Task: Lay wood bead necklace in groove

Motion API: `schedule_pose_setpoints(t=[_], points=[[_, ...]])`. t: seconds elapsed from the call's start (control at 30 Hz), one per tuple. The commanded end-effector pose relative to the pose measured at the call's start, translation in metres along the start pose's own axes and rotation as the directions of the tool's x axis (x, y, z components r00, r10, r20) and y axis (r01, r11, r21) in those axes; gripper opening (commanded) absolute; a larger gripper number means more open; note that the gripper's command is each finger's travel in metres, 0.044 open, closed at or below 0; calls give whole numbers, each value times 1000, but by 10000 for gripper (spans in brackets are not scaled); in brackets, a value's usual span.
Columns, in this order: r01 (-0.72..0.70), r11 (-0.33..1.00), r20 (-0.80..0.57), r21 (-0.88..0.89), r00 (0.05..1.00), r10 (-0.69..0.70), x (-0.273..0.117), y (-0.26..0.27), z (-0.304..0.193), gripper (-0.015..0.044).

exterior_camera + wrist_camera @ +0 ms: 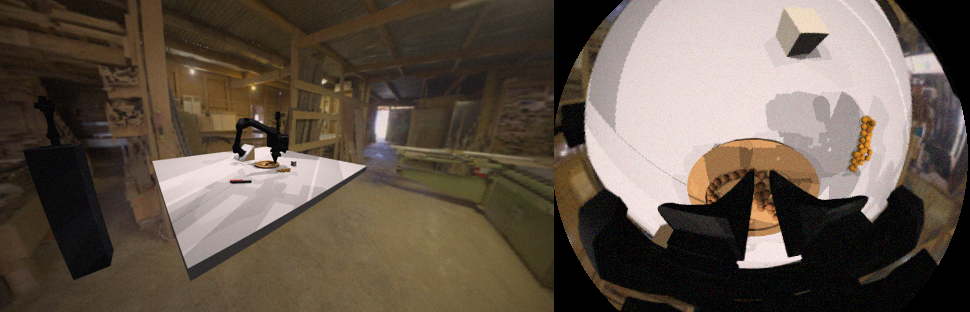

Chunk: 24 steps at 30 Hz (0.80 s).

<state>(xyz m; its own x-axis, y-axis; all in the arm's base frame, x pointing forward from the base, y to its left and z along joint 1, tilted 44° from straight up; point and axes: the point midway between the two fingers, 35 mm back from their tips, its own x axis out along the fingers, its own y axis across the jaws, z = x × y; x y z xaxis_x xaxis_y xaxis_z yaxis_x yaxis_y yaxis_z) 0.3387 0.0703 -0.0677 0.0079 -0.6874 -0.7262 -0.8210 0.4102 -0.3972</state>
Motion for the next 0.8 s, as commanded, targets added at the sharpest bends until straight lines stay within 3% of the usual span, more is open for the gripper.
schedule_pose_setpoints(t=[0.0,0.37,0.77], points=[[0,1000,1,0,1000,0,-1,0,0,158],[-1,1000,-6,-4,1000,1,-3,0,-1,440],[3,1000,-4,-3,1000,-3,-10,0,-1,440]])
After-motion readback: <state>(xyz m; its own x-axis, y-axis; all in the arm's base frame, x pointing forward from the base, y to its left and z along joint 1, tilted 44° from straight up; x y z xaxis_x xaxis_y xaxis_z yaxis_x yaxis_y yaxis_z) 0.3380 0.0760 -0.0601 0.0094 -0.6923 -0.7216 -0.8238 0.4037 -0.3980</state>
